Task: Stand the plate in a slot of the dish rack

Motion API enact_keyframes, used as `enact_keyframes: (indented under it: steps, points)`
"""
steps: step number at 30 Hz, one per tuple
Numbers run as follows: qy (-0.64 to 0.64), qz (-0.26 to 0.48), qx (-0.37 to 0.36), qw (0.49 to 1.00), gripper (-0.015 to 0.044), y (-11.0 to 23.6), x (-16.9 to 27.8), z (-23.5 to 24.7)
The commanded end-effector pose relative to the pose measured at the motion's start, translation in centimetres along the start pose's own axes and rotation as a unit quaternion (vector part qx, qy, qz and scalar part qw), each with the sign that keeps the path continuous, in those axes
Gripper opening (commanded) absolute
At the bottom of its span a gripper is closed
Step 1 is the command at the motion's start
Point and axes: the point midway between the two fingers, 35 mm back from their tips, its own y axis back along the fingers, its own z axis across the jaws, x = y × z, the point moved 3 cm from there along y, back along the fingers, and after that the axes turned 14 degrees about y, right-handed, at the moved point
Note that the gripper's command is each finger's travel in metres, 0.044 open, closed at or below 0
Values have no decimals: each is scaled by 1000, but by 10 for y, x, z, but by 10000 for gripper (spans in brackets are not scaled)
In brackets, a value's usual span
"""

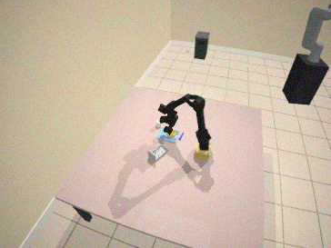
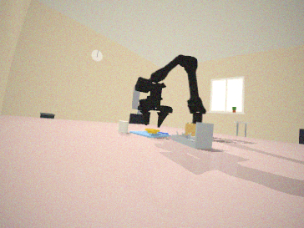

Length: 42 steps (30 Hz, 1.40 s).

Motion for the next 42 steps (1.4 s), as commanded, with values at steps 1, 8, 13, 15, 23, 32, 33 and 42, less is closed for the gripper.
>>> enact_keyframes:
  steps: [1,8,13,15,23,32,33,42]
  points:
    - [2,3,-5,1000,400,-10,1,2]
    - [2,3,-5,1000,400,-21,1,3]
    - [2,3,-5,1000,400,-29,2,4]
    - [2,3,-5,1000,400,-30,2,4]
    - [2,3,-5,1000,400,-30,2,4]
    - [2,3,-5,1000,340,-30,2,4]
    - [2,3,-5,1000,333,-30,2,4]
    - [2,3,-4,1000,97,4,-6,-2]
